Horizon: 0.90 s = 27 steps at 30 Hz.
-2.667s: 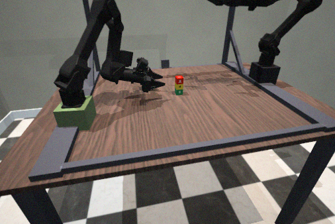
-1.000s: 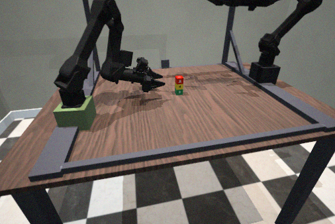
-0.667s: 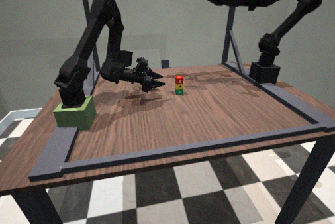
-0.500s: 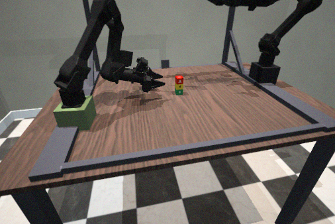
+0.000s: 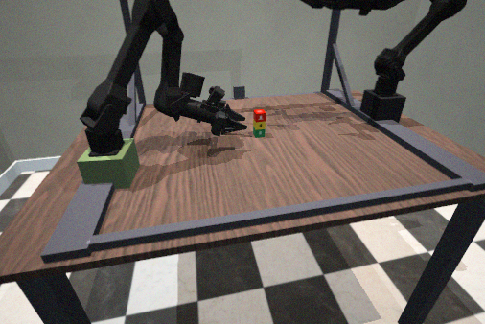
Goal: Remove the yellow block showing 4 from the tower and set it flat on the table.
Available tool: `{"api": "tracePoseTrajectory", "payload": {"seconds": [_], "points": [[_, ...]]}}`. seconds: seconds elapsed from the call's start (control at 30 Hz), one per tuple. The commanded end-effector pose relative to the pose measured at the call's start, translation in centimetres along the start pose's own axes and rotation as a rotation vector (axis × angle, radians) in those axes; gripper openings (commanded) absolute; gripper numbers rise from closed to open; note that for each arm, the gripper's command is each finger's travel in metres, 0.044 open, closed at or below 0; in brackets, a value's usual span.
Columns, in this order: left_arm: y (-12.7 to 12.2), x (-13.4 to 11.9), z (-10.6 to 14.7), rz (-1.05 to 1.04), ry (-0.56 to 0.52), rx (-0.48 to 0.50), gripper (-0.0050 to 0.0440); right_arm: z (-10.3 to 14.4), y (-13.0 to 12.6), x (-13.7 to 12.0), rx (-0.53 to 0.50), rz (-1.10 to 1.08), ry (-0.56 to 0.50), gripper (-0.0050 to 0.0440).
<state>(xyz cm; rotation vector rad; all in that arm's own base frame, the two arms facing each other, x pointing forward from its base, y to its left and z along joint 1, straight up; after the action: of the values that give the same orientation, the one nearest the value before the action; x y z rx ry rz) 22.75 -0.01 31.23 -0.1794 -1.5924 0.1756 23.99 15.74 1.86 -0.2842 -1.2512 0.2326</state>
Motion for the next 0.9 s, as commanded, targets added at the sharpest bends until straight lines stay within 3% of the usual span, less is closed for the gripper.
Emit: {"api": "tracePoseTrajectory", "payload": {"seconds": [0.0,0.5,0.87], "points": [[-0.1,0.6,0.1,0.002,-0.02,-0.006,0.04,-2.0,-1.1,0.9,-0.061,0.034,0.062,0.04],[-0.1,0.6,0.1,0.002,-0.02,-0.006,0.04,-4.7,-4.6,0.3,-0.173,0.175,0.28,0.04],[-0.1,0.6,0.1,0.002,-0.02,-0.006,0.04,-6.5,-8.7,0.4,-0.262,0.312,0.496,0.04]]}}
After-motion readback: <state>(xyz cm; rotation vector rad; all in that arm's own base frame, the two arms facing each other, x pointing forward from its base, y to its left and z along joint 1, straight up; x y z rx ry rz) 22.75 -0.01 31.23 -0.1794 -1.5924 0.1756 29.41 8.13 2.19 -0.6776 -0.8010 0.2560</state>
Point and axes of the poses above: on each arm, the point midway between the two fingers, 35 mm back from their tips, its own z axis back along the fingers, its own y axis across the jaws, x = y × z, the point moved 9 cm from there along z, back along the fingers, and after that the axes turned 13 degrees about z, right-handed, at the moved point
